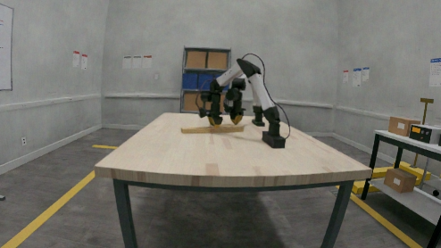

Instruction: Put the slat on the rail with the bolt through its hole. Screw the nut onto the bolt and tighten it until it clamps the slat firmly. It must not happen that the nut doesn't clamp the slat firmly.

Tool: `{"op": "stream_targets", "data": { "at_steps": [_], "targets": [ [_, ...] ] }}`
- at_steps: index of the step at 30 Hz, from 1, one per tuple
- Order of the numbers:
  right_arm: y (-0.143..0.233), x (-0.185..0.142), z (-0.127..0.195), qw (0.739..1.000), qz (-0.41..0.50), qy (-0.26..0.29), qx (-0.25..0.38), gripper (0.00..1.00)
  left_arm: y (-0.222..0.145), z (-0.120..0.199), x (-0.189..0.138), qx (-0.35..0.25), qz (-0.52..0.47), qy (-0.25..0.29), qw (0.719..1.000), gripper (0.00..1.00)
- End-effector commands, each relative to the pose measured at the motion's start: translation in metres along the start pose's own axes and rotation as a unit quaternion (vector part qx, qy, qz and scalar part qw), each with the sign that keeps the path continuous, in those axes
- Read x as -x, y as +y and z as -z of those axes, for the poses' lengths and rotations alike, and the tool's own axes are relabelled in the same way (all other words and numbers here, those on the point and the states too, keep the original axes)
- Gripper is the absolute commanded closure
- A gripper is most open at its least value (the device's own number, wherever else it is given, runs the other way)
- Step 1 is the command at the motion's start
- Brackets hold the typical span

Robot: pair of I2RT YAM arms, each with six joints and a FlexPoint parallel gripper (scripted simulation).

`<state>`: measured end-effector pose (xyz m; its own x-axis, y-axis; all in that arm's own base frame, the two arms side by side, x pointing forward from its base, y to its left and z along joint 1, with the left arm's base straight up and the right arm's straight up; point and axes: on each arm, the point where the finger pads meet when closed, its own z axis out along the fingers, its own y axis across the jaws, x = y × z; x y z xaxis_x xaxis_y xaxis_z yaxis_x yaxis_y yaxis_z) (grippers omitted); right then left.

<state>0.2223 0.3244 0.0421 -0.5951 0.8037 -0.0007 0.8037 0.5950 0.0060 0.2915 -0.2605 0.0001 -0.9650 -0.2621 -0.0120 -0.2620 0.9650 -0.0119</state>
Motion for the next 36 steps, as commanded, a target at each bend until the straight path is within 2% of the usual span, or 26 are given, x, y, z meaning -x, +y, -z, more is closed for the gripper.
{"op": "stream_targets", "data": {
  "at_steps": [1, 8, 10, 27, 31, 34, 36],
  "targets": [
    [0.0057, -0.0012, 0.0038, 1.000, -0.008, 0.002, 0.003, 0.86, -0.0040, 0.0053, 0.0009, -0.008, 0.000, -0.004, 1.000, 0.33],
    [0.0054, -0.0018, 0.0038, 1.000, -0.009, 0.004, 0.002, 0.86, -0.0040, 0.0053, 0.0009, -0.008, 0.000, -0.004, 1.000, 0.33],
    [0.0029, -0.0011, 0.0053, 1.000, -0.001, 0.002, 0.009, 0.64, -0.0040, 0.0053, 0.0009, -0.008, 0.000, -0.004, 1.000, 0.33],
    [0.0028, -0.0011, 0.0054, 1.000, 0.006, 0.002, 0.009, 0.64, -0.0040, 0.0053, 0.0009, -0.008, 0.000, -0.004, 1.000, 0.33],
    [0.0028, -0.0011, 0.0057, 0.990, 0.142, 0.001, 0.009, 0.64, -0.0040, 0.0053, 0.0009, -0.008, 0.000, -0.004, 1.000, 0.33],
    [0.0027, -0.0011, 0.0060, 0.965, 0.262, 0.000, 0.008, 0.64, -0.0040, 0.0053, 0.0009, -0.008, 0.000, -0.004, 1.000, 0.33],
    [0.0027, -0.0011, 0.0060, 0.965, 0.262, 0.000, 0.008, 0.64, -0.0040, 0.0053, 0.0009, -0.008, 0.000, -0.004, 1.000, 0.33]
  ]
}}
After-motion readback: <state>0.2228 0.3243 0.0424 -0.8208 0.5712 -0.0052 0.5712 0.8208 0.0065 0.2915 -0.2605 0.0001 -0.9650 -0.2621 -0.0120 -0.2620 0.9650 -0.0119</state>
